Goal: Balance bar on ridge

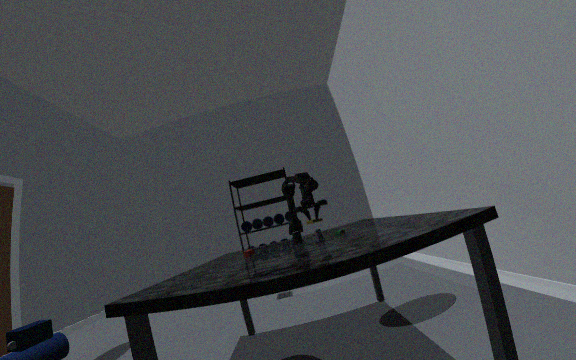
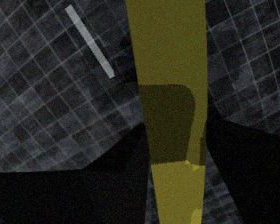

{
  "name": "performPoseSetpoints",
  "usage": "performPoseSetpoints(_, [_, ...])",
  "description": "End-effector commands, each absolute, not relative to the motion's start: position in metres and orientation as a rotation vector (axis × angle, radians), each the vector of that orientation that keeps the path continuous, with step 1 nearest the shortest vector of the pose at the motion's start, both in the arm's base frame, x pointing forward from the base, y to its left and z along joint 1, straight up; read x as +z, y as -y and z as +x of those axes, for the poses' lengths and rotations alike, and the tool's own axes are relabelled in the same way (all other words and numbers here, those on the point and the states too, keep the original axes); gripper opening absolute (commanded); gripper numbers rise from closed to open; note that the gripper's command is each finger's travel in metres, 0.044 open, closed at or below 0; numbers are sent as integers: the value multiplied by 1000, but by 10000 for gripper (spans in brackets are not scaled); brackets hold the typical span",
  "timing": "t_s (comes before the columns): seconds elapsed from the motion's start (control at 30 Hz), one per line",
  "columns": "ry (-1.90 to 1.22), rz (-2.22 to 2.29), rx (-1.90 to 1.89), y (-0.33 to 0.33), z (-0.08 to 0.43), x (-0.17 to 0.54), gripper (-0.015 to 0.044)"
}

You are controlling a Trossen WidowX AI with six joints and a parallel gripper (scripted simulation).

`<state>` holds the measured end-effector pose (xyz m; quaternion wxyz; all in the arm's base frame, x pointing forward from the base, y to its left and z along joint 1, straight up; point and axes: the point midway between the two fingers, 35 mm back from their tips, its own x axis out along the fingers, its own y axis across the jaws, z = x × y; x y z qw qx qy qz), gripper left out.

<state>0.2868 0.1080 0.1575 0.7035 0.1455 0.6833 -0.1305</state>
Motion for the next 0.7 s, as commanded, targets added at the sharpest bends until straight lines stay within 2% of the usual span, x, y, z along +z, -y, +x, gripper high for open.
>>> performPoseSetpoints(0.0, [-1520, 324, -297, -108, 287, 150, 0])
performPoseSetpoints(0.67, [-1520, 324, -296, -108, 287, 124, 0])
